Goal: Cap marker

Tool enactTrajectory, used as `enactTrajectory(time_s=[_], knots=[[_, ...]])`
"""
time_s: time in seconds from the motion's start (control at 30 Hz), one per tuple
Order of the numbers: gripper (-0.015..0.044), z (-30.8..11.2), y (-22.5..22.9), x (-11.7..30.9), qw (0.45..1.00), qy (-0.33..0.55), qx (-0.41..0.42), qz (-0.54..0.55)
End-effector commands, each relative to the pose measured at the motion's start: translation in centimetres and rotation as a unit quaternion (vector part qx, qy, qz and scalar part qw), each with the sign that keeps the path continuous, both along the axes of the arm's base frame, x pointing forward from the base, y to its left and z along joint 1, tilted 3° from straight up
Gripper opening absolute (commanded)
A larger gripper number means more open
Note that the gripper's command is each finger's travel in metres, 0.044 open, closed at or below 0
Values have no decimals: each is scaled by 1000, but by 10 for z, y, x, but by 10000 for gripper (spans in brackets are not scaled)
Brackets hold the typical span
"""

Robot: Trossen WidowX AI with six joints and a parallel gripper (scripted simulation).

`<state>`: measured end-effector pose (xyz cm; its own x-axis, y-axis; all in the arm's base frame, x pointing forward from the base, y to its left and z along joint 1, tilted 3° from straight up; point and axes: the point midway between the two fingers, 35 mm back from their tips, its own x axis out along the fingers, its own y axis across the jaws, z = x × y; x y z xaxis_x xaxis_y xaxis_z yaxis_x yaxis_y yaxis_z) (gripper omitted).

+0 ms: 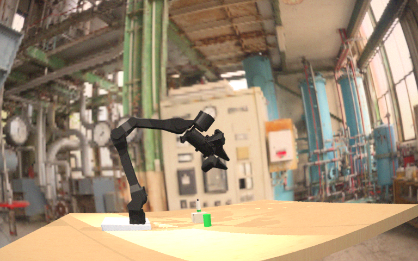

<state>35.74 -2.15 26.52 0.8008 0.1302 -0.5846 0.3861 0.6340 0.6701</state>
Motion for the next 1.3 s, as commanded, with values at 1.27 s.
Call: enactTrajectory(time_s=[1.27], knots=[[248,-166,-62,-87,779,333,-317,427]])
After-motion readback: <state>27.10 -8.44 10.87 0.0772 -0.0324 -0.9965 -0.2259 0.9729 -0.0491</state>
